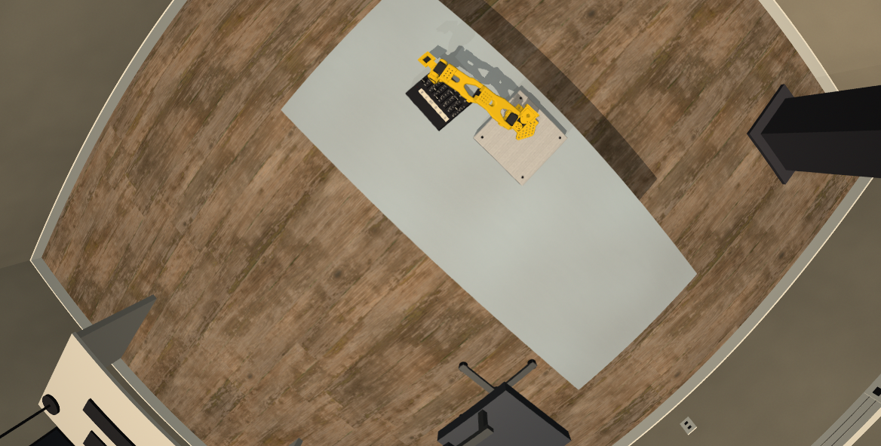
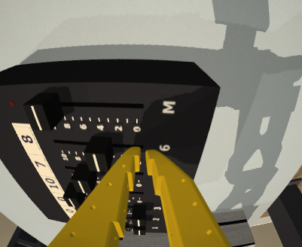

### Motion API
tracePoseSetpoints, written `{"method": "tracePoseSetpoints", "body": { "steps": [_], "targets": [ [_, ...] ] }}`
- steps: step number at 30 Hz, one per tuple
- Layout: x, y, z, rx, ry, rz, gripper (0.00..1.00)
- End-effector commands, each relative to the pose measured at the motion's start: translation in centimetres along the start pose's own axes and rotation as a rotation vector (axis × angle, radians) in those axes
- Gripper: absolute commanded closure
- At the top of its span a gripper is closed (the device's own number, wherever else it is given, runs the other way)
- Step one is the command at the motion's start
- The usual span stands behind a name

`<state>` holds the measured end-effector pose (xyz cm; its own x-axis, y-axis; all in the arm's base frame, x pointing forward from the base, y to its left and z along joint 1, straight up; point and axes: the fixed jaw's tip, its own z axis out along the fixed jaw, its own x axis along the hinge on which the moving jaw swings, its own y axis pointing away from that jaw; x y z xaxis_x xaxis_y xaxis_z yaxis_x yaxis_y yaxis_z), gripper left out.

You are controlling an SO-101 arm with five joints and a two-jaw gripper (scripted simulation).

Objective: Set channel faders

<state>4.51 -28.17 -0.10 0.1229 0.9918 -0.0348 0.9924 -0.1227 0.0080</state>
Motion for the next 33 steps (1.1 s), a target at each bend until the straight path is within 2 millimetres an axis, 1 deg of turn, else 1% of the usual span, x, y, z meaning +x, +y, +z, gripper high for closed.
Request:
{"method": "tracePoseSetpoints", "body": {
  "steps": [1, 33],
  "targets": [
    [0.09, 0.37, 0.48, 0.0, 0.006, -0.003, 1.0],
    [0.12, 0.92, 0.49, -0.003, -0.002, -0.003, 1.0]
  ]
}}
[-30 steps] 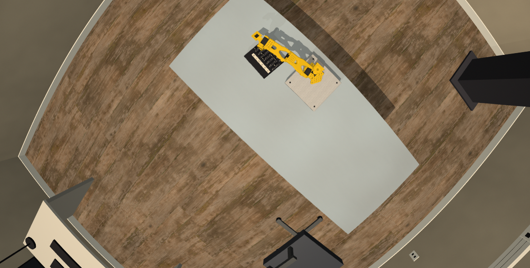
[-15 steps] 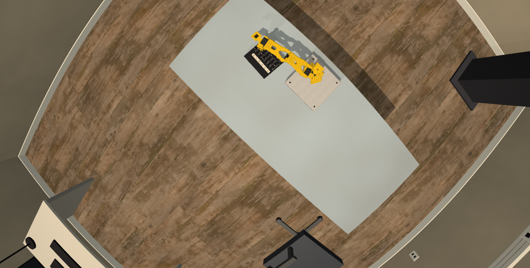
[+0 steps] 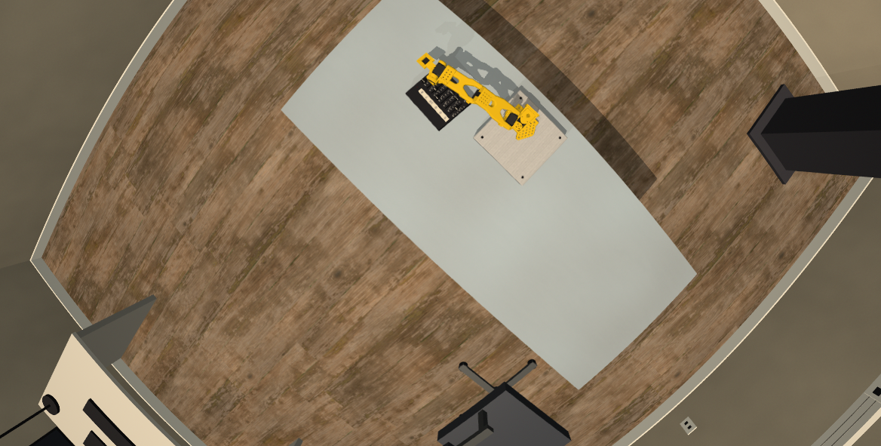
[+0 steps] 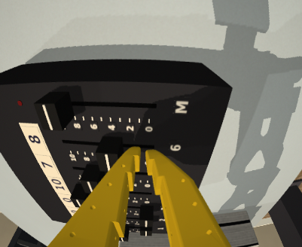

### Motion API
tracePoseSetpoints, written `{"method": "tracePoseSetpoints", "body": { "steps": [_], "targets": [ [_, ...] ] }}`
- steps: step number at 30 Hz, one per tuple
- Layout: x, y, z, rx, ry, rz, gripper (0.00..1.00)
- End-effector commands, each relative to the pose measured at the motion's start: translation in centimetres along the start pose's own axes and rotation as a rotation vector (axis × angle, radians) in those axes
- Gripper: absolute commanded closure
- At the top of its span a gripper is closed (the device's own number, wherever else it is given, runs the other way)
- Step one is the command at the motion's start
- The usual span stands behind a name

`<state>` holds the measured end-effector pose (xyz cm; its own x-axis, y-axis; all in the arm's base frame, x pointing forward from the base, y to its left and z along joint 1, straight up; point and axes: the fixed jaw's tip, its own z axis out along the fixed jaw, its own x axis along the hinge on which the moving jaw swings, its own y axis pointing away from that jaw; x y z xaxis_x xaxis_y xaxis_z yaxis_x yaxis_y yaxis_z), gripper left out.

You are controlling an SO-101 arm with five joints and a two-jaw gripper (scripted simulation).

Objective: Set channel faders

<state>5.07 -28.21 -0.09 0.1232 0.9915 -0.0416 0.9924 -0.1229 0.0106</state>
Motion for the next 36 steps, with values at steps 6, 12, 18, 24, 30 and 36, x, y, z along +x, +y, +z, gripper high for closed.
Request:
{"method": "tracePoseSetpoints", "body": {
  "steps": [6, 12, 18, 24, 30, 36],
  "targets": [
    [0.09, 0.42, 0.49, -0.001, 0.004, -0.003, 1.0],
    [0.09, 0.48, 0.49, -0.001, 0.003, -0.003, 1.0],
    [0.11, 0.68, 0.5, -0.002, 0.001, -0.003, 1.0],
    [0.11, 0.72, 0.5, -0.002, 0.0, -0.003, 1.0],
    [0.13, 0.81, 0.51, -0.002, 0.0, -0.003, 1.0],
    [0.16, 1.0, 0.52, -0.003, -0.001, -0.003, 1.0]
  ]
}}
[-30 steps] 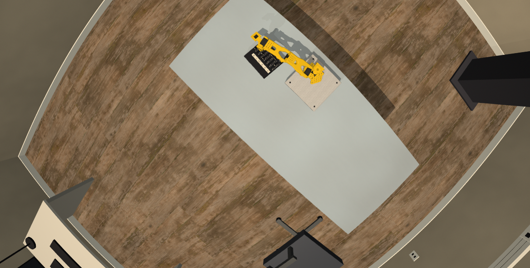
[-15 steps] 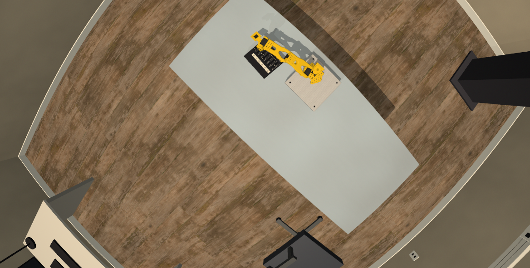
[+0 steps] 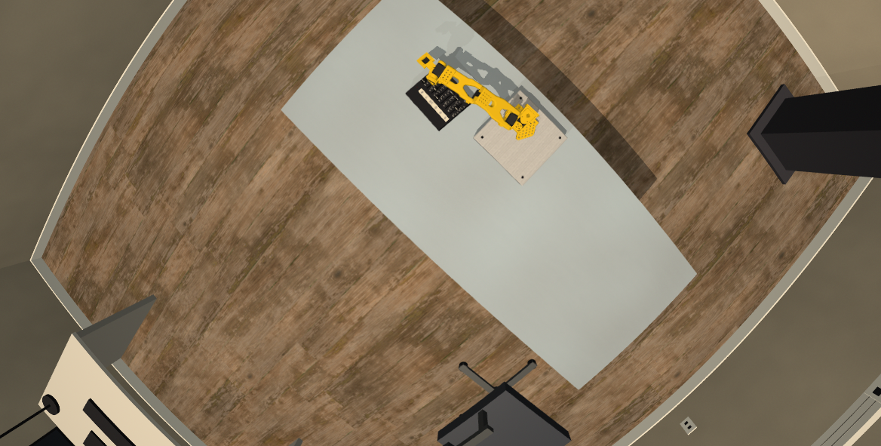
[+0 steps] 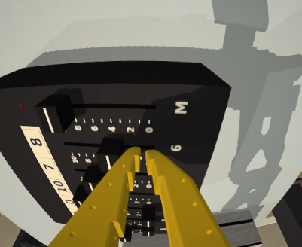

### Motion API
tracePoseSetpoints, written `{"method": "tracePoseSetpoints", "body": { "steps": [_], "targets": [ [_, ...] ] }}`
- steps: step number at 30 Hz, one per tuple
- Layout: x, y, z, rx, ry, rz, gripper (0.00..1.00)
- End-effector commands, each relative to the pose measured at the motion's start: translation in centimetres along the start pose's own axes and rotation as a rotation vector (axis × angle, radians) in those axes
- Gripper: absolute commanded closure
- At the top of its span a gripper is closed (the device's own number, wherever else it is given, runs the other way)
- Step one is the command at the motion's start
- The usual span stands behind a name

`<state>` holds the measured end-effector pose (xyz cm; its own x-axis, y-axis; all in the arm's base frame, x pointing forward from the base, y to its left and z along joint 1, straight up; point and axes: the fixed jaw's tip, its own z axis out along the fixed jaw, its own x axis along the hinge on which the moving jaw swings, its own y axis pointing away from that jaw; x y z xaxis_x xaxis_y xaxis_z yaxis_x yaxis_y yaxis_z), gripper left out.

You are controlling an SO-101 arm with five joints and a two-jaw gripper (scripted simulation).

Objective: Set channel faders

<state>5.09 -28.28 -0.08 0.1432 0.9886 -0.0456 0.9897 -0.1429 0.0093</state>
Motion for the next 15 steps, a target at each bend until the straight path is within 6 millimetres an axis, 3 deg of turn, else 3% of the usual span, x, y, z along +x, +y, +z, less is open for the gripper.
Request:
{"method": "tracePoseSetpoints", "body": {
  "steps": [1, 15],
  "targets": [
    [0.25, 0.97, 0.52, -0.005, 0.003, -0.023, 1.0],
    [0.31, 1.21, 0.54, -0.006, 0.002, -0.023, 1.0]
  ]
}}
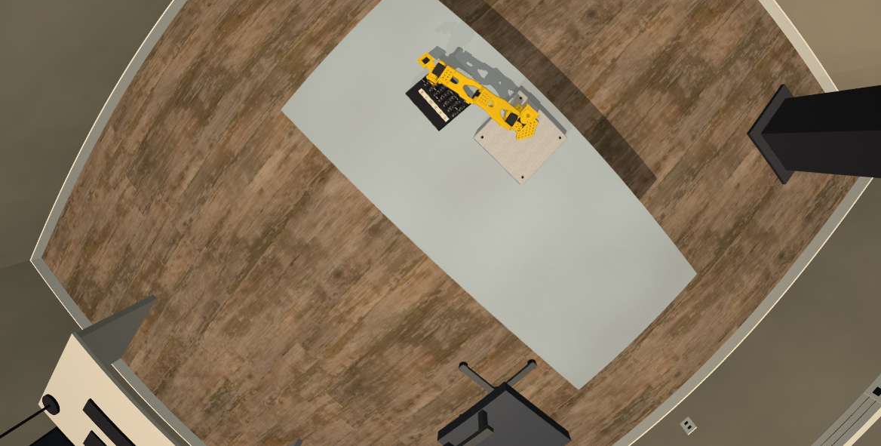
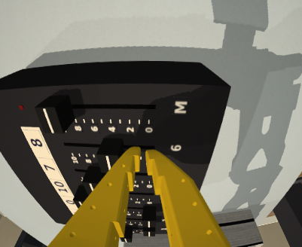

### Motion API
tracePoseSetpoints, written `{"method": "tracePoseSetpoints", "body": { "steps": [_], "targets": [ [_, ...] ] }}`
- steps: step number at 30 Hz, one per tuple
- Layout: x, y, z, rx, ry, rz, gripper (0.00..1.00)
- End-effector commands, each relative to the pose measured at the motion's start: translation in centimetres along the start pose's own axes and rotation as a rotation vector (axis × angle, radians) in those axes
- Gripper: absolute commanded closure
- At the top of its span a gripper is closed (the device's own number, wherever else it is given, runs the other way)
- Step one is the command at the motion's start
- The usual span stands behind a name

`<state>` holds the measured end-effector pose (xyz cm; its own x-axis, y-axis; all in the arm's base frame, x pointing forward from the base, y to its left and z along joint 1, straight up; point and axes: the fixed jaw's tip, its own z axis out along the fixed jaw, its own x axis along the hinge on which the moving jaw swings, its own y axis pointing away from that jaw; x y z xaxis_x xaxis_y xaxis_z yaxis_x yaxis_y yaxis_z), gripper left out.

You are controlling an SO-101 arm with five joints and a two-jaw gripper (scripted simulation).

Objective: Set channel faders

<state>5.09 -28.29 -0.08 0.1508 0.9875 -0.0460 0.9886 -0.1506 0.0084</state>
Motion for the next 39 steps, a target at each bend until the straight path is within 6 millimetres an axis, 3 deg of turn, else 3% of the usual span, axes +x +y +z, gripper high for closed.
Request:
{"method": "tracePoseSetpoints", "body": {
  "steps": [1, 39],
  "targets": [
    [0.33, 1.23, 0.54, -0.008, 0.002, -0.03, 1.0],
    [0.52, 1.86, 0.58, -0.009, 0.0, -0.03, 1.0]
  ]
}}
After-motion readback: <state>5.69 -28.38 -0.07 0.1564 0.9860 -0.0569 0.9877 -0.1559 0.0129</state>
